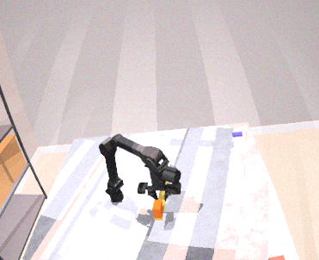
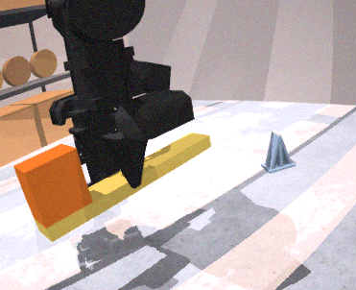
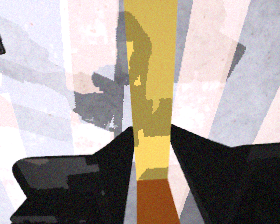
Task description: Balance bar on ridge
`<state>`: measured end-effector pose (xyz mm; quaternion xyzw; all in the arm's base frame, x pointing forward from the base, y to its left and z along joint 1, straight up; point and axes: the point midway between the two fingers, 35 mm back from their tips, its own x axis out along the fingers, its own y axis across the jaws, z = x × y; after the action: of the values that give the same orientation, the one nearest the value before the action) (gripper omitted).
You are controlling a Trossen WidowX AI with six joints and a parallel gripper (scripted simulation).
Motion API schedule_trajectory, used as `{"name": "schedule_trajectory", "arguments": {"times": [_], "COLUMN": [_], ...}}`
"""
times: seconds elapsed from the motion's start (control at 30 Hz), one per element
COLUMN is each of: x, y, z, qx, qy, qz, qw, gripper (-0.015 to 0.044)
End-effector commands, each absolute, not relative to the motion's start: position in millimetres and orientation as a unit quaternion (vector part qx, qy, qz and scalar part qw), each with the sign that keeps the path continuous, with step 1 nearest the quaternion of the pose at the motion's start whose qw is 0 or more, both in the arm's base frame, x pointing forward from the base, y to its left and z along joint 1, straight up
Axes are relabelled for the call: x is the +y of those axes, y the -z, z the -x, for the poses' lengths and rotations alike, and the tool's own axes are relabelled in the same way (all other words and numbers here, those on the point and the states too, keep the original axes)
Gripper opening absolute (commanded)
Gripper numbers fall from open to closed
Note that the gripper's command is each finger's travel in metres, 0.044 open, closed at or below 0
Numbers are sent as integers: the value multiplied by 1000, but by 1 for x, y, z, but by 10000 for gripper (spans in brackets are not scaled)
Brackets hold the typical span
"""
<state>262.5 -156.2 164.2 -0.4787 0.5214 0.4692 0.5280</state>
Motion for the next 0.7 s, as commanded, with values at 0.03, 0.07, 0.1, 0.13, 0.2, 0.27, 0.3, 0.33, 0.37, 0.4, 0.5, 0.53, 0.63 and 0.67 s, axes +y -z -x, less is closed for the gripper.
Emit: {"name": "schedule_trajectory", "arguments": {"times": [0.03,0.07,0.1,0.13,0.2,0.27,0.3,0.33,0.37,0.4,0.5,0.53,0.63,0.67], "x": [-143,-140,-138,-135,-130,-124,-121,-118,-115,-112,-104,-101,-92,-88], "y": [-168,-168,-168,-168,-168,-168,-168,-169,-169,-169,-169,-169,-169,-170], "z": [-276,-279,-281,-283,-287,-290,-292,-294,-296,-298,-303,-305,-310,-311], "qx": [529,530,532,533,535,538,539,540,541,543,546,547,551,552], "qy": [-457,-456,-454,-453,-450,-447,-445,-444,-442,-440,-436,-434,-430,-428], "qz": [473,472,470,469,465,462,461,459,457,456,451,449,444,442], "qw": [535,537,538,540,543,546,547,549,550,551,556,557,561,563], "gripper": [0,0,0,0,0,0,0,0,0,0,0,0,0,0]}}
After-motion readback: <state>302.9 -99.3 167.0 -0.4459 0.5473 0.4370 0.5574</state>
